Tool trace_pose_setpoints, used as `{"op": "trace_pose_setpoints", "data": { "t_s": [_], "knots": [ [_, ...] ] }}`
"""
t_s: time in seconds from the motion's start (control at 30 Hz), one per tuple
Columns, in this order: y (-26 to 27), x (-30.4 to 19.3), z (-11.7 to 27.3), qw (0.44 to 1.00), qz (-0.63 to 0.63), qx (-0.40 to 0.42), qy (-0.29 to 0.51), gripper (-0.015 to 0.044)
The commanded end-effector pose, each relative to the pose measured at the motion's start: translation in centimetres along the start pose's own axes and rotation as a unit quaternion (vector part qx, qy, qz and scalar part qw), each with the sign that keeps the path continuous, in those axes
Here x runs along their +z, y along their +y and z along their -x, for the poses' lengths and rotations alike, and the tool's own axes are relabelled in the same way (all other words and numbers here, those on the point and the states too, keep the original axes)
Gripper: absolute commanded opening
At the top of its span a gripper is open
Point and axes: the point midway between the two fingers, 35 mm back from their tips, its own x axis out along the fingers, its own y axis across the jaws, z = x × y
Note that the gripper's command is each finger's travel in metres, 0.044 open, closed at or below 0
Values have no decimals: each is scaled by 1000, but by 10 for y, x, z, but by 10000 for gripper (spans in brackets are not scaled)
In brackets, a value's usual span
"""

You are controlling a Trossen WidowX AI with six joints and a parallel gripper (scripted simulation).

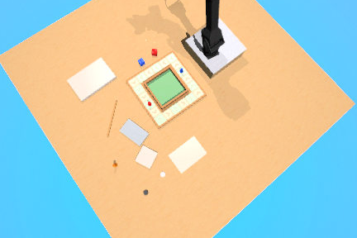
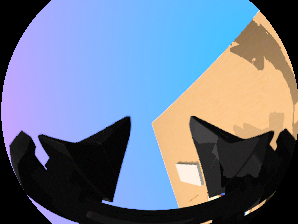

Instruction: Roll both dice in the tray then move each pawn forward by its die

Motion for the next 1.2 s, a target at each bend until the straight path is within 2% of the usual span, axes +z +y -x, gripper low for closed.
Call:
{"op": "trace_pose_setpoints", "data": {
  "t_s": [0.0,0.17,0.3,0.47,0.67,1.17],
  "knots": [
    [-35,-60,-26,992,84,-81,40,275],
    [-82,-130,-39,959,198,-173,106,275],
    [-127,-183,-31,902,310,-245,173,275],
    [-183,-236,0,787,454,-317,271,275],
    [-235,-278,47,609,590,-363,386,275],
    [-240,-283,45,600,596,-364,391,275]
  ]
}}
